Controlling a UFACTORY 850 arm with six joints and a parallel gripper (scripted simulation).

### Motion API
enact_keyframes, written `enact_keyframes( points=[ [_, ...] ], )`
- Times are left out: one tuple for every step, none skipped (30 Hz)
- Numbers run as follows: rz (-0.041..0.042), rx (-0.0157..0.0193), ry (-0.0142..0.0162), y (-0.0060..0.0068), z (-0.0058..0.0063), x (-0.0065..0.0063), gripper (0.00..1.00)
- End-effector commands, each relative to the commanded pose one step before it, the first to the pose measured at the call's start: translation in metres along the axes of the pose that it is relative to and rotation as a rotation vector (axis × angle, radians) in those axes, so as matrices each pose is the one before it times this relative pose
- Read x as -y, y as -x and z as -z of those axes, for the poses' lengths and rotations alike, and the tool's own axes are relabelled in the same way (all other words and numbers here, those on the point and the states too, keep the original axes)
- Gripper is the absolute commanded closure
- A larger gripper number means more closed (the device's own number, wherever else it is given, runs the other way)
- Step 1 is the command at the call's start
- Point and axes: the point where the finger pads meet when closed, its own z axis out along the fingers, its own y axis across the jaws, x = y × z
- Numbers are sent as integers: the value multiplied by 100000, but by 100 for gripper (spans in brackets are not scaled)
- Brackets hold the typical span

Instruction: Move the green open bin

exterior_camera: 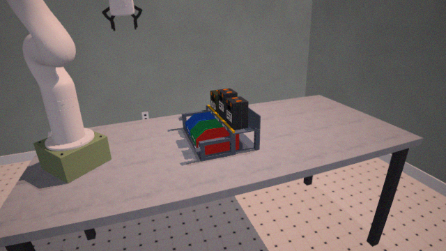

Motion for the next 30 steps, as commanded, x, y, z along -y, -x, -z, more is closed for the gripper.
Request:
enact_keyframes(
  points=[
    [272, -347, -110, 126, 64, -449, 0],
    [0, 0, 0, 0, 0, 0, 0],
    [0, 0, 0, 0, 0, 0, 0],
    [0, 0, 0, 0, 0, 0, 0],
    [0, 0, 0, 0, 0, 0, 0],
    [0, 0, 0, 0, 0, 0, 0],
    [0, 0, 0, 0, 0, 0, 0],
    [0, 0, 0, 0, 0, 0, 0],
    [20, 3, 7, 558, 2, -812, 0],
    [-5, 4, 3, 567, 1, -824, 0],
    [-5, 4, 3, 567, 1, -824, 0],
    [-5, 4, 3, 567, 1, -824, 0],
    [-5, 4, 3, 567, 0, -824, 0],
    [0, 0, 0, 0, 0, 0, 0],
    [0, 0, 0, 0, 0, 0, 0],
    [0, 0, 0, 0, 0, 0, 0],
    [0, 0, 0, 0, 0, 0, 0],
    [0, 0, 0, 0, 0, 0, 0],
    [0, 0, 0, 0, 0, 0, 0],
    [0, 0, 0, 0, 0, 0, 0],
    [0, 0, 0, 0, 0, 0, 0],
    [0, 0, 0, 0, 0, 0, 0],
    [0, 0, 0, 0, 0, 0, 0],
    [0, 0, 0, 0, 0, 0, 0],
    [0, 0, 0, 0, 0, 0, 0],
    [20, 2, 8, 558, 4, -812, 0],
    [-5, 4, 2, 567, 0, -824, 0],
    [-5, 4, 2, 567, 0, -824, 0],
    [-5, 4, 2, 567, 0, -824, 0],
    [-5, 4, 2, 567, 0, -824, 0]
  ],
)
